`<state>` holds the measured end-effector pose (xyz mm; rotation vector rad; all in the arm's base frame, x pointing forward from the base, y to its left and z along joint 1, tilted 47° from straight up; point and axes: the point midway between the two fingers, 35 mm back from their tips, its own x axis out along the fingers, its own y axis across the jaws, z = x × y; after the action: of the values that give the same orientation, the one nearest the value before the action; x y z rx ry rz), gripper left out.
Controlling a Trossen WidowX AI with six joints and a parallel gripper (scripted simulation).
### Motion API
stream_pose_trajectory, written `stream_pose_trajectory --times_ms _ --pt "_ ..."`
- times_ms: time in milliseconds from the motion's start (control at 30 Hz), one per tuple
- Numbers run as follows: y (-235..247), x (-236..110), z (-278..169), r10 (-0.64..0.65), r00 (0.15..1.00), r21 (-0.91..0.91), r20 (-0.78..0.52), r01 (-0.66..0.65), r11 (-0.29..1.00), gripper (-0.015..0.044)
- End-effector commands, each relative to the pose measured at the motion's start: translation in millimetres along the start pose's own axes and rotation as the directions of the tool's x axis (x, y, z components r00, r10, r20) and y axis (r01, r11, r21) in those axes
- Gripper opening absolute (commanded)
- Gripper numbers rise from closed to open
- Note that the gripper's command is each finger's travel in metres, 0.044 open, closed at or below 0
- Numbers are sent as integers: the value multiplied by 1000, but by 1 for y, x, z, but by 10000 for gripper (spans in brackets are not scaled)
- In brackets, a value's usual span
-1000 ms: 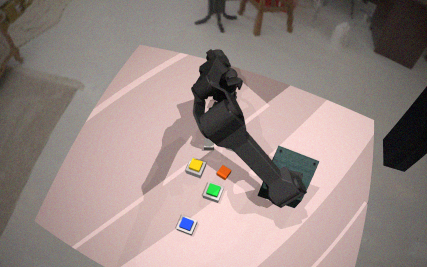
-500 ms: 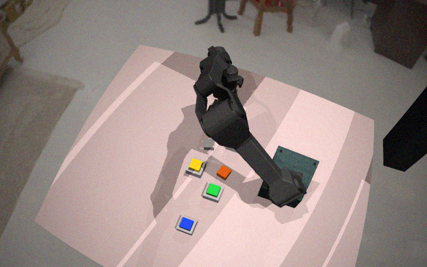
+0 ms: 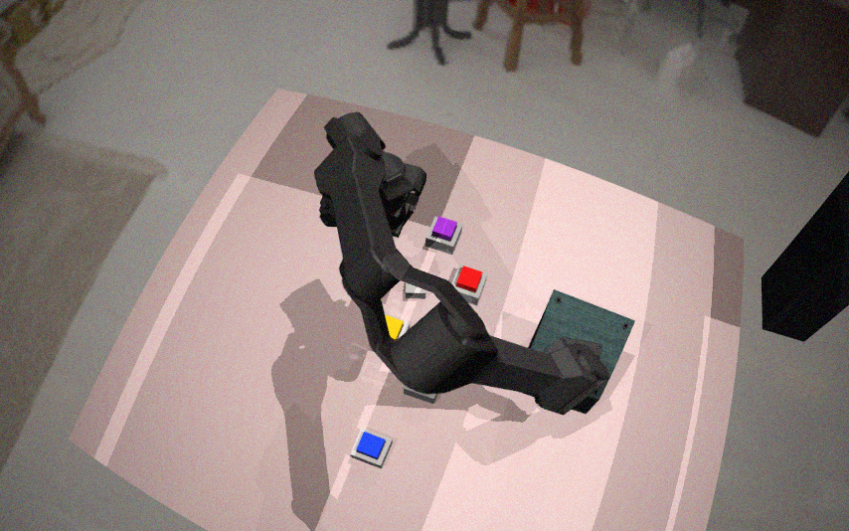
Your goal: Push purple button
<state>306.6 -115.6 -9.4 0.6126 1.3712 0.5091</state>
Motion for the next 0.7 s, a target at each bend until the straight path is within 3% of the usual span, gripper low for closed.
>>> stream_pose_trajectory --times_ms 0,200,433,667 --pt "65 -11 5 7 1000 11 -4 -7 1000 388" --pt "157 -24 -5 24 1000 28 -2 -24 999 400" --pt "252 -35 -49 69 998 46 -12 -68 997 400" --pt "270 -37 -62 81 997 50 -16 -80 996 400"
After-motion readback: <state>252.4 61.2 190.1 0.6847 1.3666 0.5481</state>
